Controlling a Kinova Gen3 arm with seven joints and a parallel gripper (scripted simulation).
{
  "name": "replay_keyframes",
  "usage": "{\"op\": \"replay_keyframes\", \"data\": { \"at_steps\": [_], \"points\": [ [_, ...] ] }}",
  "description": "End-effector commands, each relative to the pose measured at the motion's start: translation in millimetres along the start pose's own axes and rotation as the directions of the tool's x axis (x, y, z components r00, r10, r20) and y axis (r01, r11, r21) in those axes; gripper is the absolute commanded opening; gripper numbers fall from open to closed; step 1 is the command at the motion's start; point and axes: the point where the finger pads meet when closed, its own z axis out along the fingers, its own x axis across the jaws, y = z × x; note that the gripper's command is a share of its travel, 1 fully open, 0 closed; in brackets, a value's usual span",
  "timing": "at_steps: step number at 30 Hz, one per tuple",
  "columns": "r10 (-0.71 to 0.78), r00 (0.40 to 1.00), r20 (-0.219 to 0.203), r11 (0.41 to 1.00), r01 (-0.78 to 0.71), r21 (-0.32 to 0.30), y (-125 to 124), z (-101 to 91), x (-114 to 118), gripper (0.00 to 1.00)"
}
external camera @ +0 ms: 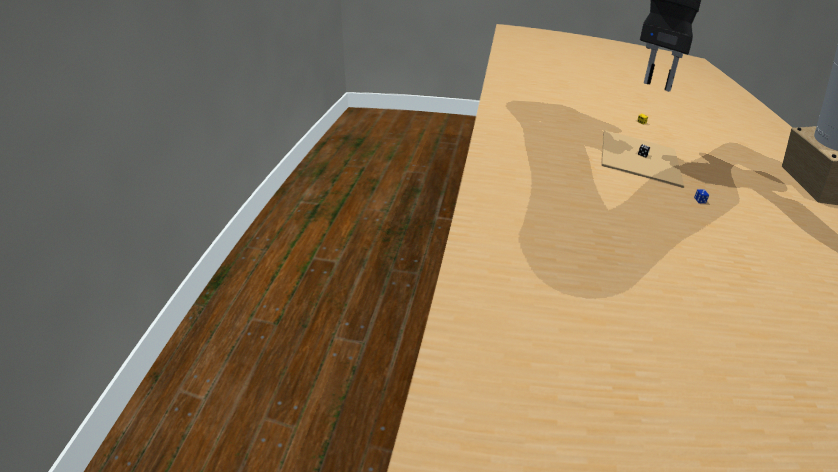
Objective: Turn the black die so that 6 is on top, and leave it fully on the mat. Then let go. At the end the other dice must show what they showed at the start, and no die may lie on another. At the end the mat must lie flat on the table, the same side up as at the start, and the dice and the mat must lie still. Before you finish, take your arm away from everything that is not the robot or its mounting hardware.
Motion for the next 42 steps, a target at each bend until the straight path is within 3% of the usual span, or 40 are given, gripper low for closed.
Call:
{"op": "replay_keyframes", "data": {
  "at_steps": [1, 15, 28, 29, 42],
  "points": [
    [-0.05, 0.999, -0.005, 0.998, 0.05, 0.035, 12.9, 2.5, 4.8, 0.64],
    [-0.053, 0.999, 0.011, 0.987, 0.051, 0.151, 19.7, -1.2, 3.1, 0.64],
    [-0.054, 0.998, 0.016, 0.984, 0.051, 0.17, 21.2, -2.2, 2.5, 0.64],
    [-0.054, 0.998, 0.016, 0.984, 0.051, 0.17, 21.2, -2.2, 2.5, 1.0],
    [-0.054, 0.998, 0.016, 0.984, 0.051, 0.171, 21.3, -2.4, 2.5, 1.0]
  ]
}}
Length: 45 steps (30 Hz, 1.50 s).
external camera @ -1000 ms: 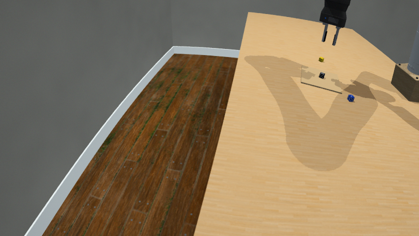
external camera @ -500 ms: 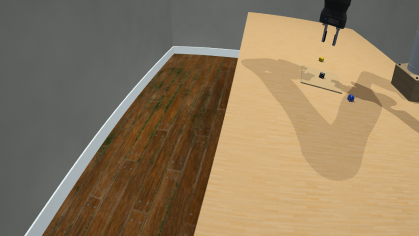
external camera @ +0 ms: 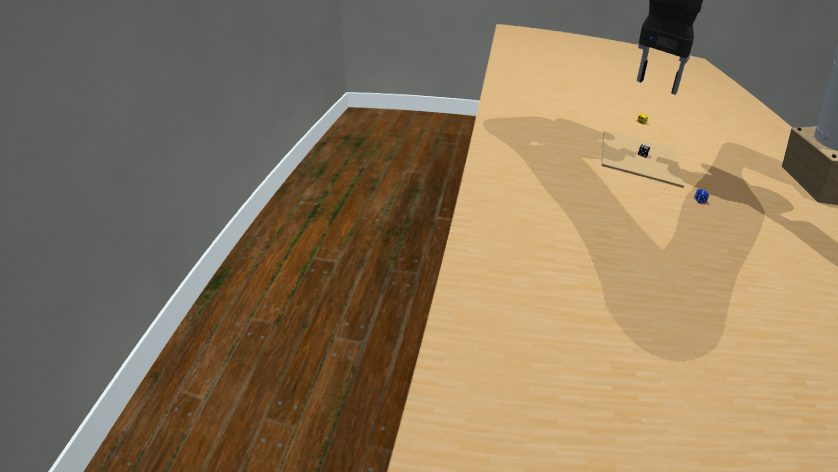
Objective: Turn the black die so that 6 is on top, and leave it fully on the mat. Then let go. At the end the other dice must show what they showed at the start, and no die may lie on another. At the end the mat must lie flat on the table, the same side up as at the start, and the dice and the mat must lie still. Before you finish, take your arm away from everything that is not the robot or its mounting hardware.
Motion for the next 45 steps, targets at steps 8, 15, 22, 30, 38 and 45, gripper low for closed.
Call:
{"op": "replay_keyframes", "data": {
  "at_steps": [8, 15, 22, 30, 38, 45],
  "points": [
    [0.0, 1.0, -0.019, 1.0, 0.0, 0.009, 0, -8.1, -1, 1.0],
    [0.0, 1.0, -0.019, 1.0, 0.0, 0.009, 0, -26.1, -1, 1.0],
    [0.0, 1.0, -0.019, 1.0, 0.0, 0.009, 1, -47.6, -1, 1.0],
    [0.0, 1.0, -0.019, 1.0, 0.0, 0.009, 1, -52.9, -1, 1.0],
    [0.0, 1.0, -0.019, 1.0, 0.0, 0.009, 1, -52.9, -1, 1.0],
    [0.0, 1.0, -0.019, 1.0, 0.0, 0.009, 1, -52.9, -1, 1.0]
  ]
}}
